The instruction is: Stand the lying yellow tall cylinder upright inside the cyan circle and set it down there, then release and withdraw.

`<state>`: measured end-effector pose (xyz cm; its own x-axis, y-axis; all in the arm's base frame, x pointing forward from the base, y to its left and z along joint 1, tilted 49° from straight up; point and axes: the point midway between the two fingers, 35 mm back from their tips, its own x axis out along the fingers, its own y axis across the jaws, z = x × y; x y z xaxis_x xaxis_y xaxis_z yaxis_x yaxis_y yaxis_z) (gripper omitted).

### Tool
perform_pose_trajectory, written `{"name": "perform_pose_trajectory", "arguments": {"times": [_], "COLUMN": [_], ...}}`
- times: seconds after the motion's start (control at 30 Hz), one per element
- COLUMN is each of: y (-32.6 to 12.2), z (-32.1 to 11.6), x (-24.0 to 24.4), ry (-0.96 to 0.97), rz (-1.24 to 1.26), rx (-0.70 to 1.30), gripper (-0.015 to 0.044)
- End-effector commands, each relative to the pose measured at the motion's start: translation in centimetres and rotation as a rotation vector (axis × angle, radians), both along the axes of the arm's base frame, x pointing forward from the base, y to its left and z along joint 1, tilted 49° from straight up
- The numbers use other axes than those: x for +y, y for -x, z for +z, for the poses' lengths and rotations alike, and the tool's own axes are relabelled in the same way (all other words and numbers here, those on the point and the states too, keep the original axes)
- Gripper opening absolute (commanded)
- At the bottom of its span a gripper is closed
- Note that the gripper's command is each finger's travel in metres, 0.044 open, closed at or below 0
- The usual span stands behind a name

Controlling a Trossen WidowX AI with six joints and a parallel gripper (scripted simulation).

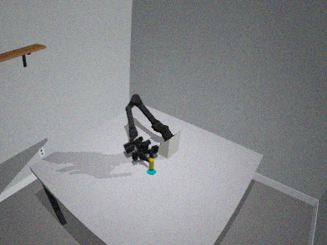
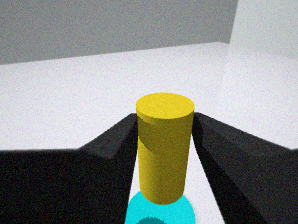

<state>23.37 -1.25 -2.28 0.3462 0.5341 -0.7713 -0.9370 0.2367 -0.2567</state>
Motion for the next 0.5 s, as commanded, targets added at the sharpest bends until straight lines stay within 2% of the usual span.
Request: {"name": "perform_pose_trajectory", "arguments": {"times": [0.0,0.47], "y": [-0.1,0.0], "z": [-0.6,-2.8], "x": [-0.7,-3.0], "ry": [-0.007,-0.005], "rz": [0.005,-0.003], "rx": [-0.011,0.0], "gripper": [0.0105,0.0105]}}
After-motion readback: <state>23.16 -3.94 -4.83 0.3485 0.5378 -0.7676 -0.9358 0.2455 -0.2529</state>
